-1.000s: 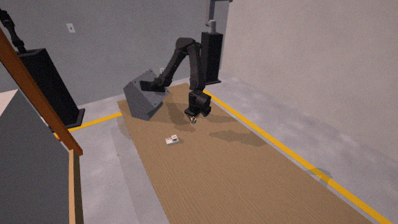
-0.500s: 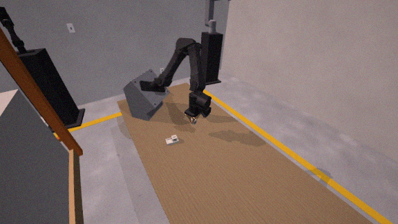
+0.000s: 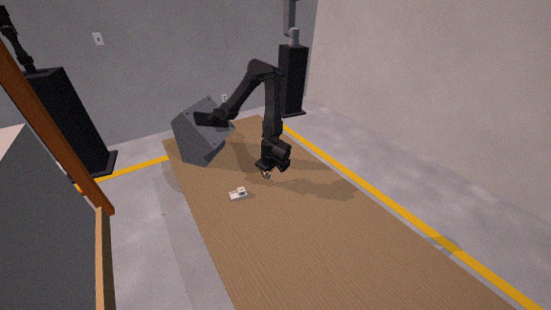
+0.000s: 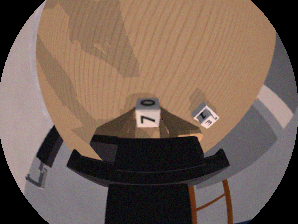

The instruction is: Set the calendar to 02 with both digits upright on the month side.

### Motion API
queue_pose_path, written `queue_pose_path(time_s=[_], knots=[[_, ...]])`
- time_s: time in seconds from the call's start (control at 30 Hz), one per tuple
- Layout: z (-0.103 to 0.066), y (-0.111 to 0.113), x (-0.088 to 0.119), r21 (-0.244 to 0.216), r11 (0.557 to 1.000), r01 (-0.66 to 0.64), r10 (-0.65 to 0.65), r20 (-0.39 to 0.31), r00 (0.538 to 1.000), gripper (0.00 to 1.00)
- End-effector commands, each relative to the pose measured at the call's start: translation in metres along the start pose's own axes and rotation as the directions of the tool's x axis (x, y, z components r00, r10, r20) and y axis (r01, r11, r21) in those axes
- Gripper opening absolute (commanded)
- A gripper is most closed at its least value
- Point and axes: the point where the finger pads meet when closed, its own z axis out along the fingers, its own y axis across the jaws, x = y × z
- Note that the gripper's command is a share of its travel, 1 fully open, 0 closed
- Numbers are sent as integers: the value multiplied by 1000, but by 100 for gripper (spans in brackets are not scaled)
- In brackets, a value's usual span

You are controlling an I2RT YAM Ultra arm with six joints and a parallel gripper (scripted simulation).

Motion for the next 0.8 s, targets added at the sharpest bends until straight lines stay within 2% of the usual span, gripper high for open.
queue_pose_path(time_s=[0.0, 0.13, 0.37, 0.77], knots=[[10, -3, -12, 17, 1000, 3, -4, 48, 999, 26], [24, -3, -13, 17, 1000, 3, -4, 48, 999, 26], [34, -3, -13, 17, 1000, 3, -4, 48, 999, 26], [36, -3, -14, 17, 1000, 3, -4, 48, 999, 26]])
